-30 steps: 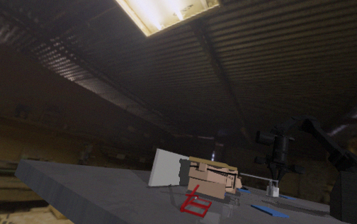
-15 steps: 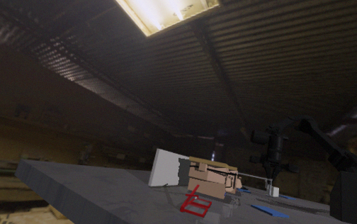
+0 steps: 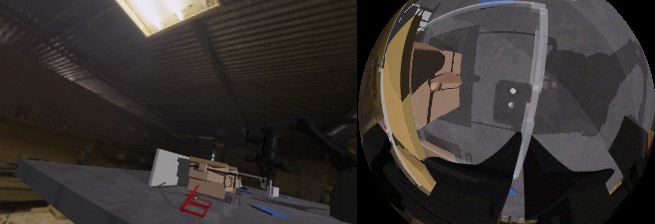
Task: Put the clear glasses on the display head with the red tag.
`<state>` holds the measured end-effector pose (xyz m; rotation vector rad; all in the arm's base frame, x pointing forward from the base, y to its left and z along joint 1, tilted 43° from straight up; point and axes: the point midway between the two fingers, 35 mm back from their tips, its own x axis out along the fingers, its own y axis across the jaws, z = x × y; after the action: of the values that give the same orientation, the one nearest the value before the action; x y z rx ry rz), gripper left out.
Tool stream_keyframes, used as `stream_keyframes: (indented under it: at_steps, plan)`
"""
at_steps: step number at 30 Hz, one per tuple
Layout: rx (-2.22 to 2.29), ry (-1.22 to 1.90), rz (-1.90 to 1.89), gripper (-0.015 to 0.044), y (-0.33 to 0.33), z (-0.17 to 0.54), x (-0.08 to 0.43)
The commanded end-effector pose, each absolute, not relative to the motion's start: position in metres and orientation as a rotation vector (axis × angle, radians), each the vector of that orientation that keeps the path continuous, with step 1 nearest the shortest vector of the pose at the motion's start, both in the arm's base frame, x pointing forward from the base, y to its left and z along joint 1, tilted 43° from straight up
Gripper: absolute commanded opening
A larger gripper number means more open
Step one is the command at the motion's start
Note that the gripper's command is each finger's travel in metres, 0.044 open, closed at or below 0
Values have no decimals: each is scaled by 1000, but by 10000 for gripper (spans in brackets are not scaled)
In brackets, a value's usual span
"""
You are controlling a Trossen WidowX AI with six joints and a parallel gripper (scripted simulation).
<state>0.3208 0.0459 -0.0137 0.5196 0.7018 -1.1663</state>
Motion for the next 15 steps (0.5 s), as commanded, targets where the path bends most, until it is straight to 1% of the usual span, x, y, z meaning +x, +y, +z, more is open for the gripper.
stream_keyframes:
  at_steps: [1,15]
  plan:
    - [516,699,-1163,0,48,-13,328]
    - [517,698,-1162,0,53,-14,348]
